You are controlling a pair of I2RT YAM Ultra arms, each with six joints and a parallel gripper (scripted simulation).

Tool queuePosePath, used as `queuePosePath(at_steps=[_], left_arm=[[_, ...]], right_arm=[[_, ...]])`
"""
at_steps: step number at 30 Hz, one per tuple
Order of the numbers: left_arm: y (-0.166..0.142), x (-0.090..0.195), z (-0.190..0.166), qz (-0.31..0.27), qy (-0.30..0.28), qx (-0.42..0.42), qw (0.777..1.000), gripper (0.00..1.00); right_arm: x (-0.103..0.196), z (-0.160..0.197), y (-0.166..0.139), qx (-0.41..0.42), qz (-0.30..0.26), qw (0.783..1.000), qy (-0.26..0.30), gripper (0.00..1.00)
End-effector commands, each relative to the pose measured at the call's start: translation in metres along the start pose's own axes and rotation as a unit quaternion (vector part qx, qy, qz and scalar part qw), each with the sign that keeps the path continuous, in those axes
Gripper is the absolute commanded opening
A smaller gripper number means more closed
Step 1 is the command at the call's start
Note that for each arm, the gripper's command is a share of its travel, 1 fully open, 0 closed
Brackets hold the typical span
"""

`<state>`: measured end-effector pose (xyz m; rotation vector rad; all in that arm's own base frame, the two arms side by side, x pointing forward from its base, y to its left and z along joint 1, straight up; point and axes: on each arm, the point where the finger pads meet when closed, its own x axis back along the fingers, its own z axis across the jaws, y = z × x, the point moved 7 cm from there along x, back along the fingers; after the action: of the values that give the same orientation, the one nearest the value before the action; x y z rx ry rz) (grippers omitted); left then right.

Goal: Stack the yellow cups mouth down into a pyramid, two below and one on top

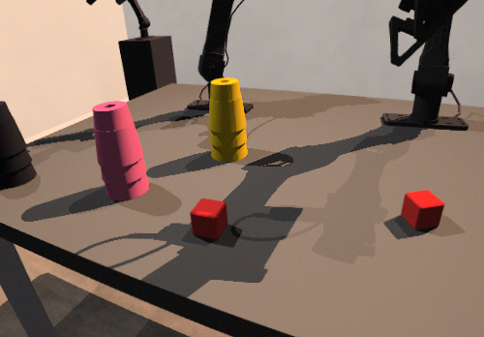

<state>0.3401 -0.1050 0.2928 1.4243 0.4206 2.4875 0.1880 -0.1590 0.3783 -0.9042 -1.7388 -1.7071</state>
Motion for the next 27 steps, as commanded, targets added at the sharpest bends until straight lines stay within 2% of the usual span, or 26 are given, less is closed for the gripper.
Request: queuePosePath(at_steps=[1,18,20,24,27], left_arm=[[0.001,0.003,0.002,-0.002,0.006,-0.001,1.0,1.0],[0.001,0.003,0.002,-0.002,0.006,-0.001,1.0,1.0],[0.003,0.005,0.005,-0.002,0.02,0.01,1.0,1.0],[0.018,0.011,0.0,-0.015,0.047,0.062,0.997,1.0],[0.043,0.027,-0.015,-0.048,0.071,0.099,0.991,1.0]], right_arm=[[0.002,0.0,0.001,0.002,-0.004,1.0,-0.002,1.0],[0.002,0.0,0.001,0.002,-0.004,1.0,-0.002,1.0],[0.001,-0.001,0.003,-0.001,-0.009,1.0,-0.007,1.0],[-0.002,0.008,0.003,-0.007,-0.017,1.0,-0.009,1.0],[-0.008,0.027,0.001,-0.009,-0.025,1.0,0.002,1.0]])
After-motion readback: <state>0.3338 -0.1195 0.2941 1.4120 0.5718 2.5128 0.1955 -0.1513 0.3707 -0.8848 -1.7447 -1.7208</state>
